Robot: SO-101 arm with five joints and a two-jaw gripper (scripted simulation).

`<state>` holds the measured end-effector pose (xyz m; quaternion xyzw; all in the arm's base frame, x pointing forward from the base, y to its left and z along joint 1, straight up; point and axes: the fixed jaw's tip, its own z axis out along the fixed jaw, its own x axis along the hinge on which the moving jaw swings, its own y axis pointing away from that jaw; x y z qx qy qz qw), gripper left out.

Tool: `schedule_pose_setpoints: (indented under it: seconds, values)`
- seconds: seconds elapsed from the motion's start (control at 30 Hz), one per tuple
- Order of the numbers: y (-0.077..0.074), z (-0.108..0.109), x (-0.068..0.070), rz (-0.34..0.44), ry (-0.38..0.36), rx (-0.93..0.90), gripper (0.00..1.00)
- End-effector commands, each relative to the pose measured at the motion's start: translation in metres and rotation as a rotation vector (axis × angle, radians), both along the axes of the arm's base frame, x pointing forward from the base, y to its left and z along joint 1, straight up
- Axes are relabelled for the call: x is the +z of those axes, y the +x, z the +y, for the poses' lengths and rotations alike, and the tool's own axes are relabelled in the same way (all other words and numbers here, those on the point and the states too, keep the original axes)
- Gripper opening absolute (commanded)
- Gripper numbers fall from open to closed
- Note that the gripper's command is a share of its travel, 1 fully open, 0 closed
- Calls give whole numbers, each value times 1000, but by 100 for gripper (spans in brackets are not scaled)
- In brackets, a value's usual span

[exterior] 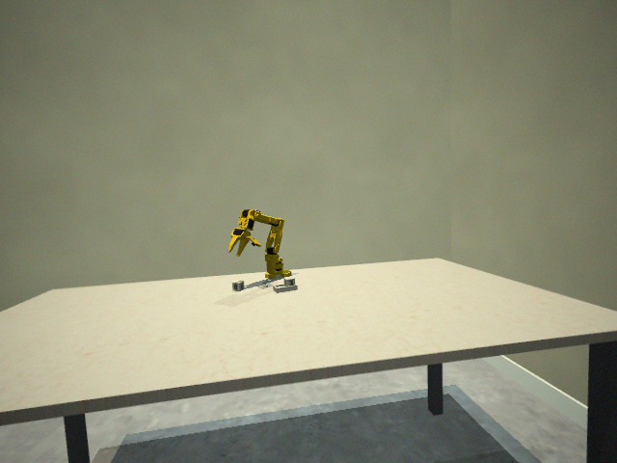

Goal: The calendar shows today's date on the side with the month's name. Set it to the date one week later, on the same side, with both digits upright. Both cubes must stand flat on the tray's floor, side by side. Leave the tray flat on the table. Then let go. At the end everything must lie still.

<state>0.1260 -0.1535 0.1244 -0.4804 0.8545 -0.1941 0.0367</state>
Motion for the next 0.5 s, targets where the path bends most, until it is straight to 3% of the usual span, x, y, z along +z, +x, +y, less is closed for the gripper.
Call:
schedule_pose_setpoints:
  seconds: [0.0, 0.07, 0.27, 0.47]
  values:
    - [3, -1, -16, 51, 68, -4, 35]
    - [3, -1, -16, 51, 68, -4, 35]
    - [0, 2, -44, 161, 195, -4, 35]
    - [-2, 5, -57, 211, 254, -4, 35]
